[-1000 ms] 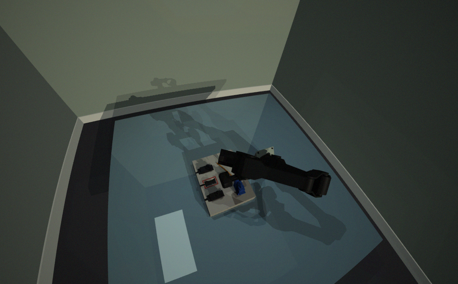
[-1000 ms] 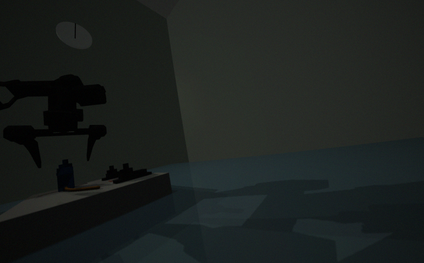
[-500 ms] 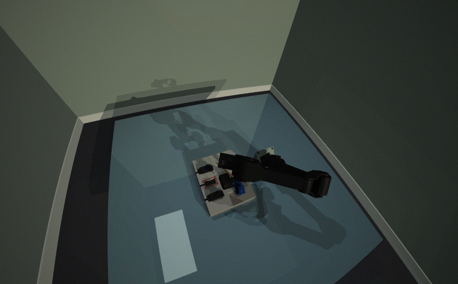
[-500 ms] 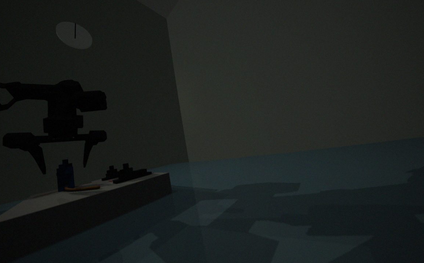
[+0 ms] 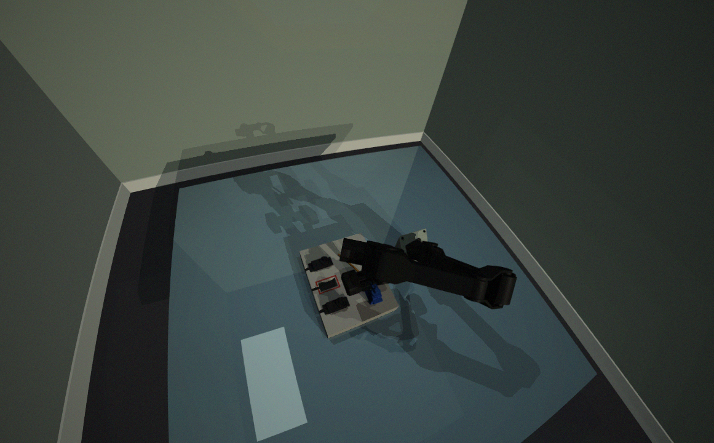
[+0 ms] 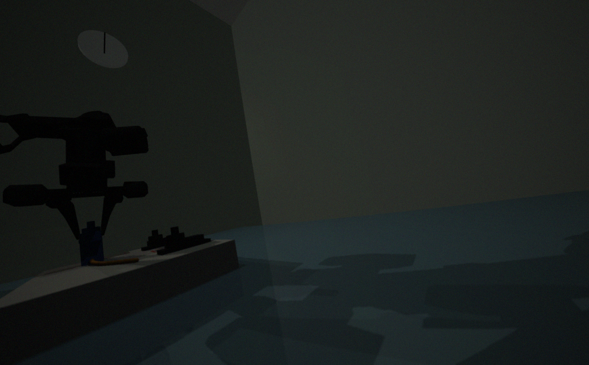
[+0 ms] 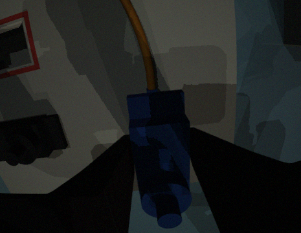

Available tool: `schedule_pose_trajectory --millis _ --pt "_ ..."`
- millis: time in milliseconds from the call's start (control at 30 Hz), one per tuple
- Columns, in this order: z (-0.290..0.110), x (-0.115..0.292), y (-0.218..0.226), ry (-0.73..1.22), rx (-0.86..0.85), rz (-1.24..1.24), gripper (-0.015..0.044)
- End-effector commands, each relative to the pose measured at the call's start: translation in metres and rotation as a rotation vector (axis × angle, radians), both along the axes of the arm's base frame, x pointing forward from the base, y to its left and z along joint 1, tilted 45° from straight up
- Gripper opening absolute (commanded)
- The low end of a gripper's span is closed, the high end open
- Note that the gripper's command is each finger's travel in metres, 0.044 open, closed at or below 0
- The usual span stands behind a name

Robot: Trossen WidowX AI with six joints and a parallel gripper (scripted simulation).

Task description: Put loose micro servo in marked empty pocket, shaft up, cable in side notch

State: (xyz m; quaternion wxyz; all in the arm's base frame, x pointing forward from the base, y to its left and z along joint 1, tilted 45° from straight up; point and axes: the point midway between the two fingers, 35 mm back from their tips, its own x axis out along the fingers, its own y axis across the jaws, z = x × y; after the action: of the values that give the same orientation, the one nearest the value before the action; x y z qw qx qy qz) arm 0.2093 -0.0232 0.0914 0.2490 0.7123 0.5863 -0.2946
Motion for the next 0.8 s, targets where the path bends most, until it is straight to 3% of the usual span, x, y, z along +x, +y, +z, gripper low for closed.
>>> schedule_pose_trajectory --millis 0,33,500,767 --pt "0.003 -0.001 -0.002 0.002 0.003 -0.002 0.0026" --pt "0.005 -0.001 -0.004 0.002 0.003 -0.003 0.0" --pt "0.023 -0.012 -0.016 0.003 0.003 -0.002 0.0" --pt "0.021 0.009 -0.023 0.002 0.003 -0.002 0.0"
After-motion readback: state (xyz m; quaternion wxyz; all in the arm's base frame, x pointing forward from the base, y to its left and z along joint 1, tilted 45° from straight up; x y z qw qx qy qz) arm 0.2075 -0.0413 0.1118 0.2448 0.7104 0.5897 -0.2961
